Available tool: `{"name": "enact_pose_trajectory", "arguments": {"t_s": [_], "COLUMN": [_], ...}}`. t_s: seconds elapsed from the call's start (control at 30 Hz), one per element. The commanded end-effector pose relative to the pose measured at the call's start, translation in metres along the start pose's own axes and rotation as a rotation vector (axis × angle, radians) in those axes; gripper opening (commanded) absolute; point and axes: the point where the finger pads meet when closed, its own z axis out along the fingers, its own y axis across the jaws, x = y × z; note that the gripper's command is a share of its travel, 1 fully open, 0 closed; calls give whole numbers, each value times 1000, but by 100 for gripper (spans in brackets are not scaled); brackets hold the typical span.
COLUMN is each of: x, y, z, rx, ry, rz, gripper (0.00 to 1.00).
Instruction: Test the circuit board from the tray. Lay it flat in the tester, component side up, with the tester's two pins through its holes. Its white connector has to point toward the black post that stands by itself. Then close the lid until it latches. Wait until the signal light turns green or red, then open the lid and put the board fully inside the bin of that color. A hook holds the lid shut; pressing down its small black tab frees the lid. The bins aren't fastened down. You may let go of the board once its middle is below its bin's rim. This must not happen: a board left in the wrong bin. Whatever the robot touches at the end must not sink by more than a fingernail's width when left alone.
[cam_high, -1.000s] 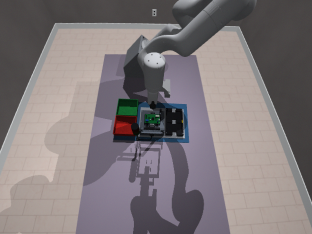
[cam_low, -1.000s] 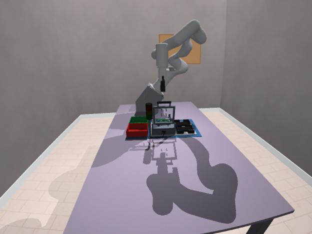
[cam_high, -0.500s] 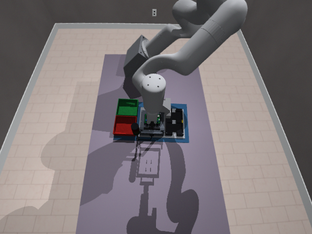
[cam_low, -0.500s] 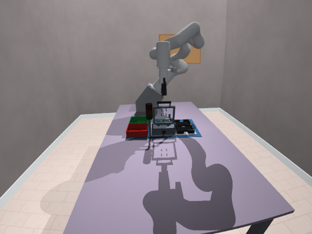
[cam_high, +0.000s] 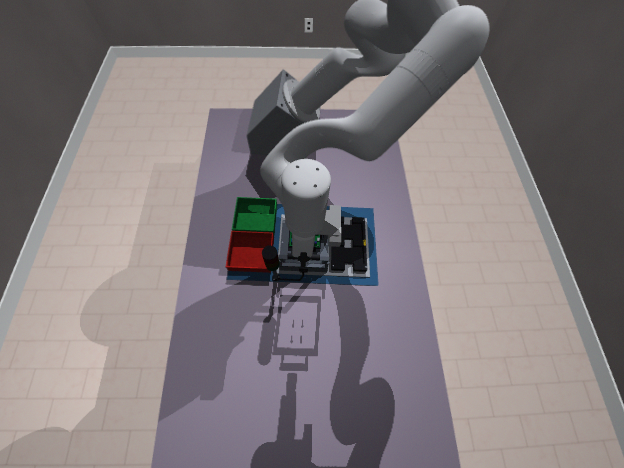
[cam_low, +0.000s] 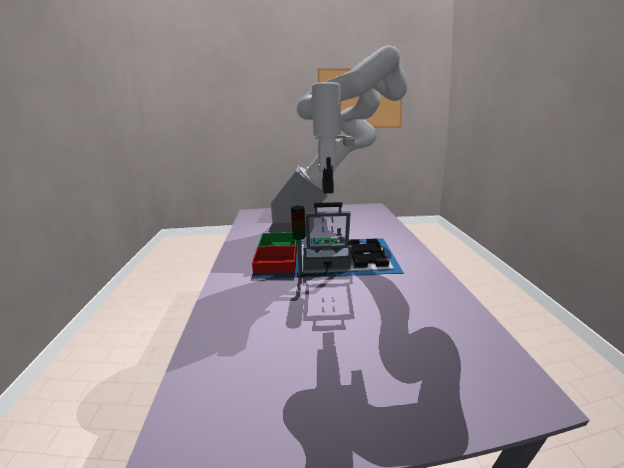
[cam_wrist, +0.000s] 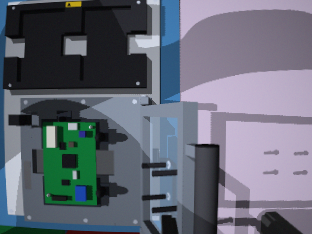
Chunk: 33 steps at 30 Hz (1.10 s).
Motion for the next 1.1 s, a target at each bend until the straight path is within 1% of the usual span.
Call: {"name": "enact_pose_trajectory", "arguments": {"t_s": [0.0,0.47,1.07], "x": [0,0,0], "y": [1,1,1], "z": [0,15,18], "rx": [-2,-2,-2], "ry": [-1,-1,-1], "rz": [-1,-1,-1], "gripper": [52,52,52]}}
